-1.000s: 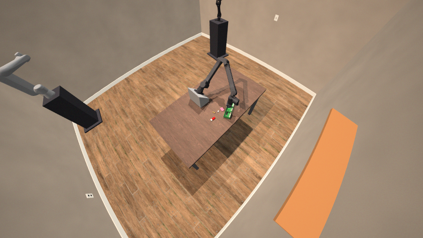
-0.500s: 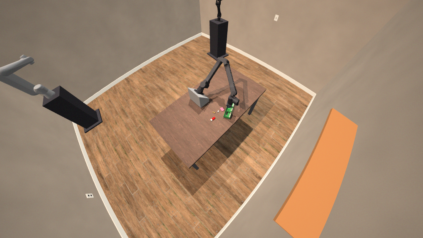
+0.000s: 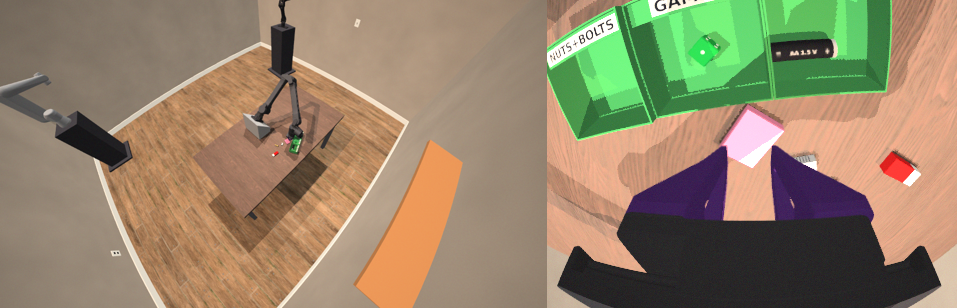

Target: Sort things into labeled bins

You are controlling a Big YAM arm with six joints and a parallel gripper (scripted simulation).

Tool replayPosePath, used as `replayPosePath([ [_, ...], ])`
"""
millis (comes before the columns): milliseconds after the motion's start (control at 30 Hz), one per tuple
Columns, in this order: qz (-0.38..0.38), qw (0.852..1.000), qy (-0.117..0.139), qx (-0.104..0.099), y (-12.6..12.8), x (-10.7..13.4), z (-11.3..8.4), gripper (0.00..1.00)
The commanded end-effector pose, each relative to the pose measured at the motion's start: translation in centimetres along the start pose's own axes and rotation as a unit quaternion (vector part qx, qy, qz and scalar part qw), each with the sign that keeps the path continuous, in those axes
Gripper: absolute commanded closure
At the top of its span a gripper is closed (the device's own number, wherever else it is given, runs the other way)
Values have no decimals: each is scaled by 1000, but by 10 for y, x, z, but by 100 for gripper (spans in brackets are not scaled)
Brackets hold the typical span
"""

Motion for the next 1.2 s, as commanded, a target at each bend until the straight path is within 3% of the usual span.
replayPosePath([
  [0, -7, 1000, -20, 7, -23, 8, -13, 72],
  [367, -4, 1000, -17, 6, -78, 83, -13, 72],
  [467, -14, 999, -25, 13, -88, 73, -20, 72],
  [533, -6, 1000, -18, 8, -94, 102, -13, 72],
  [600, 1, 1000, -12, 2, -98, 114, -13, 72],
  [700, -12, 1000, -23, 11, -108, 98, -21, 72],
  [767, -33, 999, -21, 15, -98, 89, -20, 72],
  [867, -34, 999, -21, 14, -96, 87, -20, 72],
  [1067, -11, 1000, -13, 4, -96, 107, -11, 72],
  [1167, -14, 1000, -19, 10, -98, 99, -16, 72],
])
Point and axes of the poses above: the point where the finger pads meet when closed, its own z axis out along the fingers, its own y axis across the jaws, x = y × z, the point moved 1 cm from there along -z, back along the fingers
